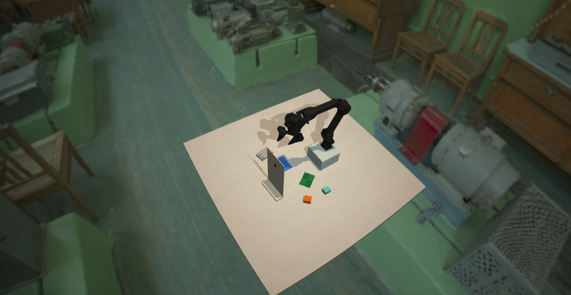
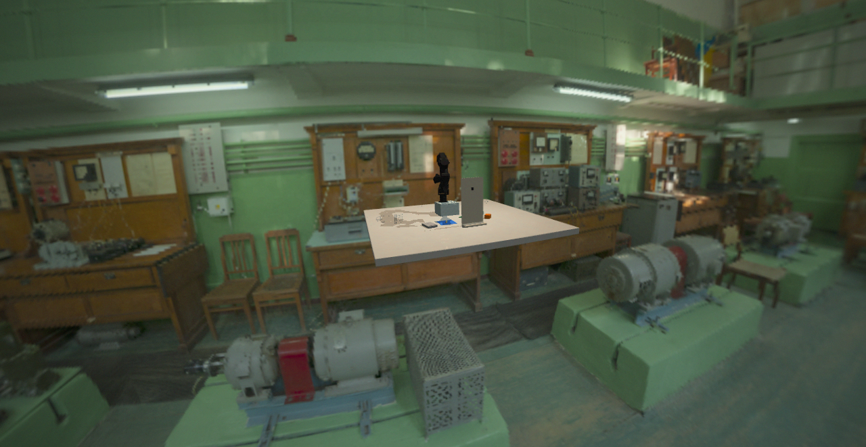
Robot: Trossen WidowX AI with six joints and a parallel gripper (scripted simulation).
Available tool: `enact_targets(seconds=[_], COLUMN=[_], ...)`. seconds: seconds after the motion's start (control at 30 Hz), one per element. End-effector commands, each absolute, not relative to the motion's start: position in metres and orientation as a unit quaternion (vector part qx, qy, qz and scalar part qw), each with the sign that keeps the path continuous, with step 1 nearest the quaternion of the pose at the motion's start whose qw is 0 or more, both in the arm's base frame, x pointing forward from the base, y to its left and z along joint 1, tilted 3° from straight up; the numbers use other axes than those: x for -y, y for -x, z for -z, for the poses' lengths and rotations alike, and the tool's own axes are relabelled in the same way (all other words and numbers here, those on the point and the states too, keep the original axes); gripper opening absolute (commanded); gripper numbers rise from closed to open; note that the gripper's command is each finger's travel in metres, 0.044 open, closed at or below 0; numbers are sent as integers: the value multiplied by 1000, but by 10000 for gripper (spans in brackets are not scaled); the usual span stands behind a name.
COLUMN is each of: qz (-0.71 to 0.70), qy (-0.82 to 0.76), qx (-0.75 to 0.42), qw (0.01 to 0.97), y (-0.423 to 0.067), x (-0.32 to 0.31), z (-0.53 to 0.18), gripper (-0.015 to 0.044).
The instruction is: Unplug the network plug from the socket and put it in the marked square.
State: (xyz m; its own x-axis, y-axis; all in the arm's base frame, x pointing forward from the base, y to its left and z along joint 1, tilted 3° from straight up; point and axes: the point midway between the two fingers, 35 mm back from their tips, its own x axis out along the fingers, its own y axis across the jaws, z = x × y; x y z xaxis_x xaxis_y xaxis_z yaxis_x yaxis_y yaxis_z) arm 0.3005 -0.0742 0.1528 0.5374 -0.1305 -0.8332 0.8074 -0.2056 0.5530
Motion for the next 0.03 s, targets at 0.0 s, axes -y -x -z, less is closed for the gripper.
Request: enact_targets(seconds=[0.0], qz=[407], qy=[-659], qx=[-258], qw=[577], y=[-300], x=[74], z=[-153], gripper=[440])
